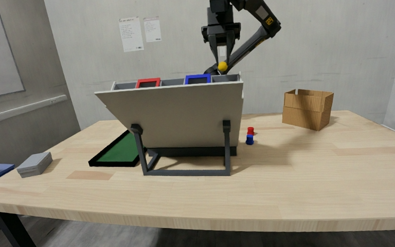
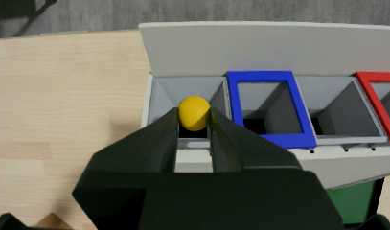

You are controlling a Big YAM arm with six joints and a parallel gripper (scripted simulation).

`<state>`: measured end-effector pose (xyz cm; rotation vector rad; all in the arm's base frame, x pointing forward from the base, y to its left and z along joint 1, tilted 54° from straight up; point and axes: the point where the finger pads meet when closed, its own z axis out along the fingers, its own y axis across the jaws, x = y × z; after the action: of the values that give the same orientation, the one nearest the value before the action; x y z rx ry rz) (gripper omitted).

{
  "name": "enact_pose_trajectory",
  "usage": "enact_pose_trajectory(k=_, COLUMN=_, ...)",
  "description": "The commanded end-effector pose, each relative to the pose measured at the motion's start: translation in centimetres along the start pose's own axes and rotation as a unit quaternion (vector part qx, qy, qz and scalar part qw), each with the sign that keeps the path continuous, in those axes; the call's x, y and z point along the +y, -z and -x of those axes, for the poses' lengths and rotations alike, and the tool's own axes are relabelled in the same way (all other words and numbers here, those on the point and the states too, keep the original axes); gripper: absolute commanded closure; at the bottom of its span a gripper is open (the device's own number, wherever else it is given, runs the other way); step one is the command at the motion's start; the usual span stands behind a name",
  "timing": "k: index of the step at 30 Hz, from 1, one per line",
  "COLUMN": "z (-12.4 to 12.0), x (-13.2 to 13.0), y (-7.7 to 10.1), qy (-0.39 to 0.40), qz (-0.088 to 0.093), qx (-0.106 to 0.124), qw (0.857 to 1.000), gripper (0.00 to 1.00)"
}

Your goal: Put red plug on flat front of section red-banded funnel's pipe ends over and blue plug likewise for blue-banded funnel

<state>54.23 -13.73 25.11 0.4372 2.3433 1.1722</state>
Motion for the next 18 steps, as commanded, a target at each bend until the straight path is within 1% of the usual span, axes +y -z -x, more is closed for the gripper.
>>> enact_pose_trajectory(k=1, z=0.86, x=1.45, y=0.53, qy=0.017, qz=0.000, qx=-0.011, qw=1.000, gripper=1.00)
enact_pose_trajectory(k=18, z=0.99, x=1.65, y=0.69, qy=0.017, qz=0.000, qx=-0.011, qw=1.000, gripper=1.00)
